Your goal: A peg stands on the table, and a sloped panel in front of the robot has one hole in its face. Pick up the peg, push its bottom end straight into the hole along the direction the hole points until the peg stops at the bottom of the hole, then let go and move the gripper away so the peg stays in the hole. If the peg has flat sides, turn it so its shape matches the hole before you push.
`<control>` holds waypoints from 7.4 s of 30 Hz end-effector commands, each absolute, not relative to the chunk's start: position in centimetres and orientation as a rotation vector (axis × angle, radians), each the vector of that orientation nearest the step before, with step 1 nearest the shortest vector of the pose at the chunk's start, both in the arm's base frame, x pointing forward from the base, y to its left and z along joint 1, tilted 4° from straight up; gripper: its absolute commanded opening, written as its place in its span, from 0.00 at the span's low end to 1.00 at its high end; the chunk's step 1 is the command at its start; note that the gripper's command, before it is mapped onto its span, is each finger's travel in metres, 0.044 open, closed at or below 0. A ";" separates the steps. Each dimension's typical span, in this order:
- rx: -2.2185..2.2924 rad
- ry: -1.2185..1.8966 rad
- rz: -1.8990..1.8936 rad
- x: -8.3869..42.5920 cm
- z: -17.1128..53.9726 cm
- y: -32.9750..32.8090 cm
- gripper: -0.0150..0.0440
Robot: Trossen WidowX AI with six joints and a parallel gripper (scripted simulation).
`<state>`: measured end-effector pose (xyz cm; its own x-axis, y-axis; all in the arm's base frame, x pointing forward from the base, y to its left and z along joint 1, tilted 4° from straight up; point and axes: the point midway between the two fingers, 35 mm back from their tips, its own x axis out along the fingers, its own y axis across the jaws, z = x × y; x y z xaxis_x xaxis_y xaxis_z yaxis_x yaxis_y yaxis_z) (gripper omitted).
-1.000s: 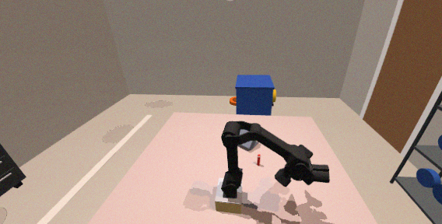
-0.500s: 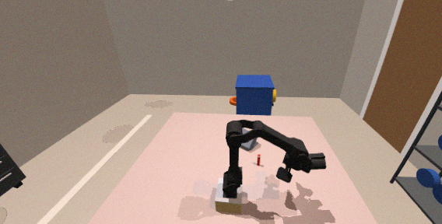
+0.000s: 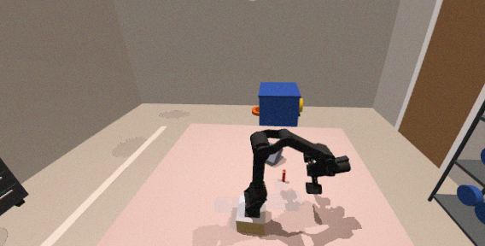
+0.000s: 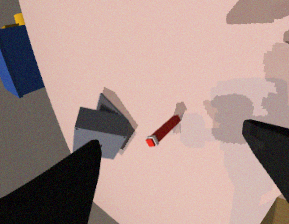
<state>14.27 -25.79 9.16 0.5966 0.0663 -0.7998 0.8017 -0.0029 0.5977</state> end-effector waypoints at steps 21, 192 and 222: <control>0.861 1.195 -0.385 19.1 6.5 -22.7 1.00; -0.513 1.555 0.314 27.7 5.7 -14.4 0.25; -0.717 1.476 0.284 30.1 6.0 -11.7 0.25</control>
